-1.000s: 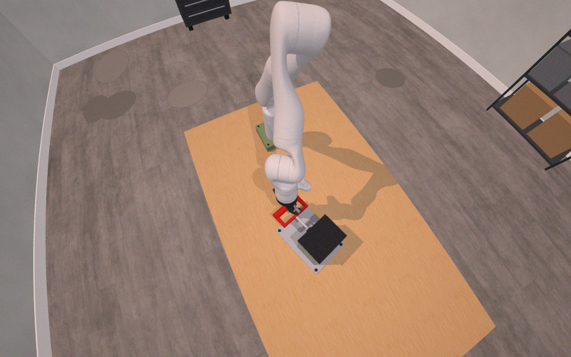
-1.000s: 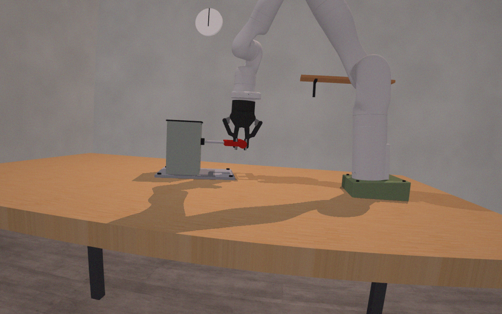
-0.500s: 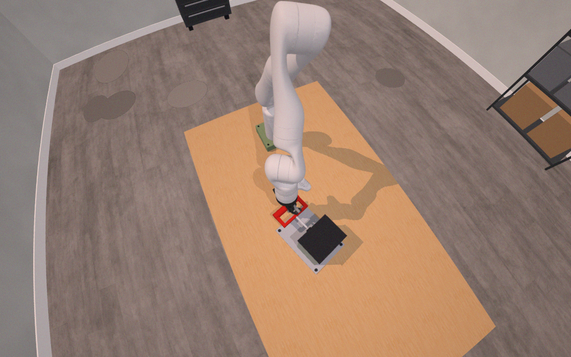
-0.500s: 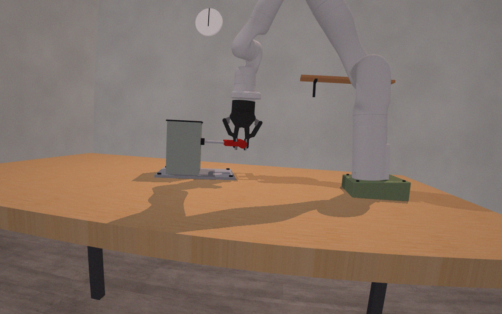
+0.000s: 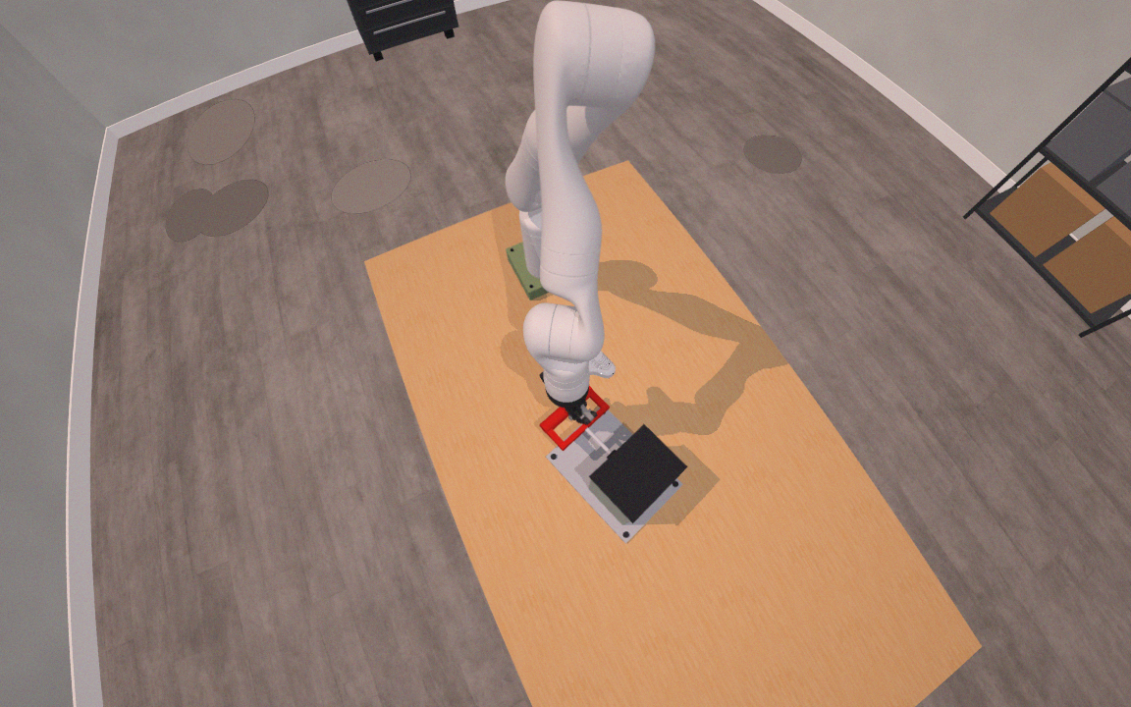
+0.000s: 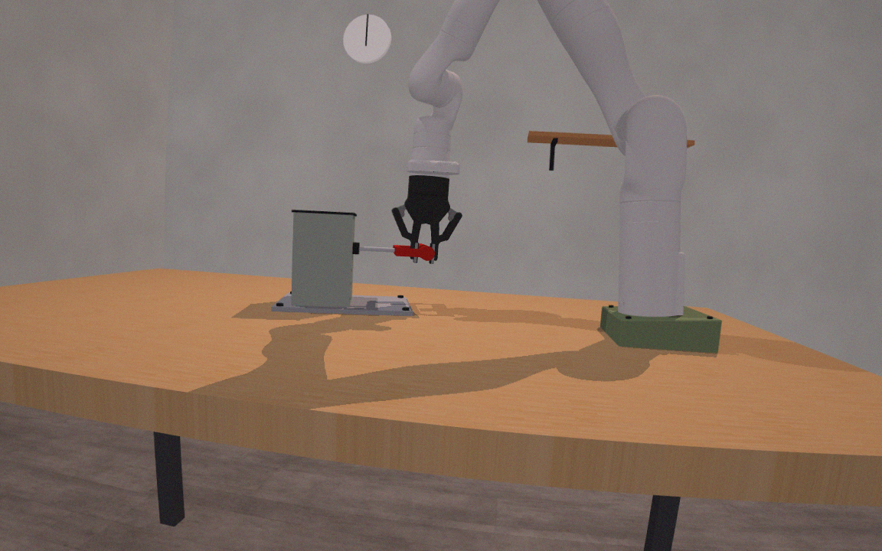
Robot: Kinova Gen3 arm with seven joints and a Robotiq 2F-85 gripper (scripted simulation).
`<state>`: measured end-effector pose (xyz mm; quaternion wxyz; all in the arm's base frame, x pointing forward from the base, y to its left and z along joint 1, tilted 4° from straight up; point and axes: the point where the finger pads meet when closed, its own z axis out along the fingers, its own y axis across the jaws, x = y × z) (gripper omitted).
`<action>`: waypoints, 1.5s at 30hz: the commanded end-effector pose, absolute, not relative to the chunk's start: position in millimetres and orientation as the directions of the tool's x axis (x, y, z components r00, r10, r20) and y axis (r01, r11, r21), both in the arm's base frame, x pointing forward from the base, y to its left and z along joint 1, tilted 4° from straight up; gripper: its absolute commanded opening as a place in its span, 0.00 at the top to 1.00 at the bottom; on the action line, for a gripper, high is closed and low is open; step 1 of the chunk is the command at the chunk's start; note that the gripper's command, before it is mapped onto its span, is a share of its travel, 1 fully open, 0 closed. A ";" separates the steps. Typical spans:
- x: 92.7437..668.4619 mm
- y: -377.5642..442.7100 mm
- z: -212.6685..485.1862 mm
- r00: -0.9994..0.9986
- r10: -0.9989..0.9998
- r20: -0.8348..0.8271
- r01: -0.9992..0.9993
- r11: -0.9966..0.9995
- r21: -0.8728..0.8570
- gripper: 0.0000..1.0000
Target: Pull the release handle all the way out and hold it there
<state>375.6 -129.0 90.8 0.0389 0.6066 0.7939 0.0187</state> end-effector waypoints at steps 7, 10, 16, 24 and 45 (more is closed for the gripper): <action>352.8 -133.4 88.8 -0.259 0.966 -0.027 0.964 0.260 0.058 1.00; 352.9 -132.7 88.5 -0.261 0.965 -0.027 0.963 0.262 0.057 1.00; 353.0 -132.4 88.4 -0.262 0.965 -0.027 0.963 0.263 0.057 1.00; 353.0 -132.4 88.4 -0.262 0.965 -0.027 0.963 0.263 0.057 1.00; 351.3 -133.2 88.6 -0.261 0.965 -0.027 0.963 0.262 0.057 1.00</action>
